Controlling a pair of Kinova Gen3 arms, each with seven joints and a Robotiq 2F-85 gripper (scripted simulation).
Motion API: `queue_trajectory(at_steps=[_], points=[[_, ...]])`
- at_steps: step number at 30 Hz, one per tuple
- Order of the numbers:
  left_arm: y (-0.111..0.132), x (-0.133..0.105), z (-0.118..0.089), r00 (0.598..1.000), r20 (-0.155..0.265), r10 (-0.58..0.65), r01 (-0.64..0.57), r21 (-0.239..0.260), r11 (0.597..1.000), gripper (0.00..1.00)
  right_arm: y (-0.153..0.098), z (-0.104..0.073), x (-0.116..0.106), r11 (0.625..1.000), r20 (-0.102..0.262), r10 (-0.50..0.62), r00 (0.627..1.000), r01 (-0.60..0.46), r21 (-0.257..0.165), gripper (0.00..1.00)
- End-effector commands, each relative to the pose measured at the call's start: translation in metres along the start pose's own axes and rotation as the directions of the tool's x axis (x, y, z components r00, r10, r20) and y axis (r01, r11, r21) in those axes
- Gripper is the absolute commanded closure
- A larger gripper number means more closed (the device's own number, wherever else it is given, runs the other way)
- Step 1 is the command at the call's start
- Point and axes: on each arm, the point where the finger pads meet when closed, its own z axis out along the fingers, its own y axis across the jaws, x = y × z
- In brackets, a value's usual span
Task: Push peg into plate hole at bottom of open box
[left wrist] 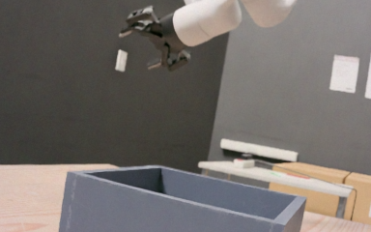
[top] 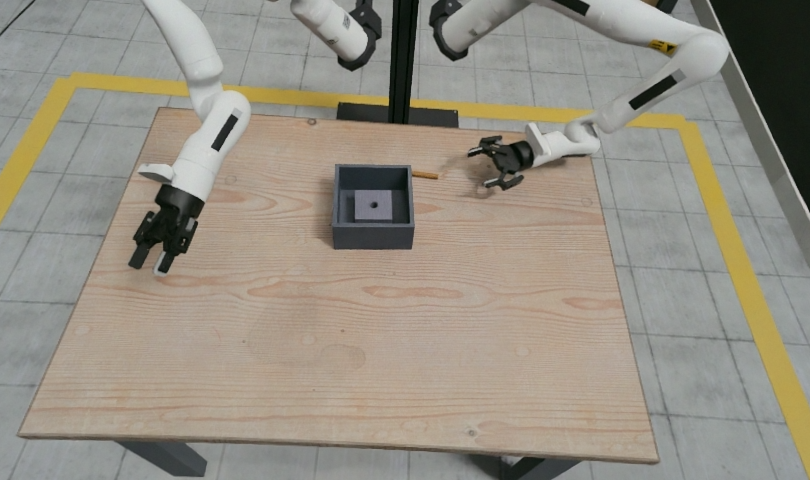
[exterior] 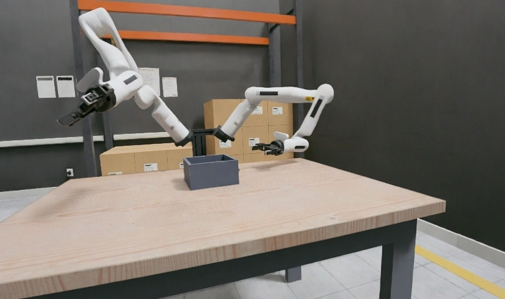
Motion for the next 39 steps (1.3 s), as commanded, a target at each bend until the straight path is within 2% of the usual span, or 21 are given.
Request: queue_trajectory(at_steps=[1,5,9,14,16,19,22,29,31,33,34,39], points=[[0.000,0.001,0.000,1.000,0.000,0.002,-0.002,0.000,1.000,0.002,-0.001,0.000,0.001,1.000,-0.001,0.001,1.000,-0.001,0.001,0.002],[-0.002,0.000,-0.005,1.000,0.007,0.012,-0.012,0.001,1.000,0.002,-0.001,-0.001,0.000,1.000,0.000,0.002,1.000,-0.002,0.000,0.002],[-0.007,-0.002,-0.021,0.998,0.034,0.046,-0.046,0.002,0.999,0.002,-0.002,-0.004,-0.002,1.000,0.004,0.007,1.000,-0.007,-0.006,0.002],[-0.017,-0.008,-0.061,0.986,0.107,0.125,-0.126,-0.002,0.992,0.002,-0.004,-0.012,-0.010,1.000,0.014,0.018,1.000,-0.018,-0.022,0.002],[-0.017,-0.008,-0.061,0.986,0.107,0.125,-0.126,-0.002,0.992,0.002,-0.004,-0.012,-0.010,1.000,0.014,0.018,1.000,-0.018,-0.022,0.002],[-0.023,-0.012,-0.099,0.966,0.178,0.188,-0.188,-0.014,0.982,0.002,-0.005,-0.020,-0.017,0.999,0.024,0.028,0.999,-0.027,-0.037,0.002],[-0.027,-0.018,-0.146,0.929,0.269,0.254,-0.253,-0.039,0.967,0.002,-0.007,-0.030,-0.025,0.998,0.038,0.040,0.999,-0.038,-0.057,0.002],[-0.026,-0.022,-0.211,0.861,0.393,0.323,-0.315,-0.089,0.945,0.002,-0.013,-0.062,-0.054,0.990,0.077,0.082,0.994,-0.073,-0.122,0.002],[-0.026,-0.022,-0.223,0.846,0.415,0.334,-0.323,-0.099,0.941,0.002,-0.014,-0.074,-0.064,0.986,0.090,0.096,0.991,-0.082,-0.145,0.002],[-0.026,-0.022,-0.223,0.846,0.415,0.334,-0.323,-0.099,0.941,0.002,-0.014,-0.074,-0.064,0.986,0.090,0.096,0.991,-0.082,-0.145,0.002],[-0.026,-0.022,-0.223,0.846,0.415,0.334,-0.323,-0.099,0.941,0.002,-0.016,-0.080,-0.069,0.983,0.097,0.105,0.990,-0.089,-0.157,0.002],[-0.024,-0.022,-0.249,0.814,0.461,0.354,-0.336,-0.123,0.934,0.002,-0.022,-0.113,-0.098,0.967,0.133,0.151,0.980,-0.119,-0.225,0.002]])
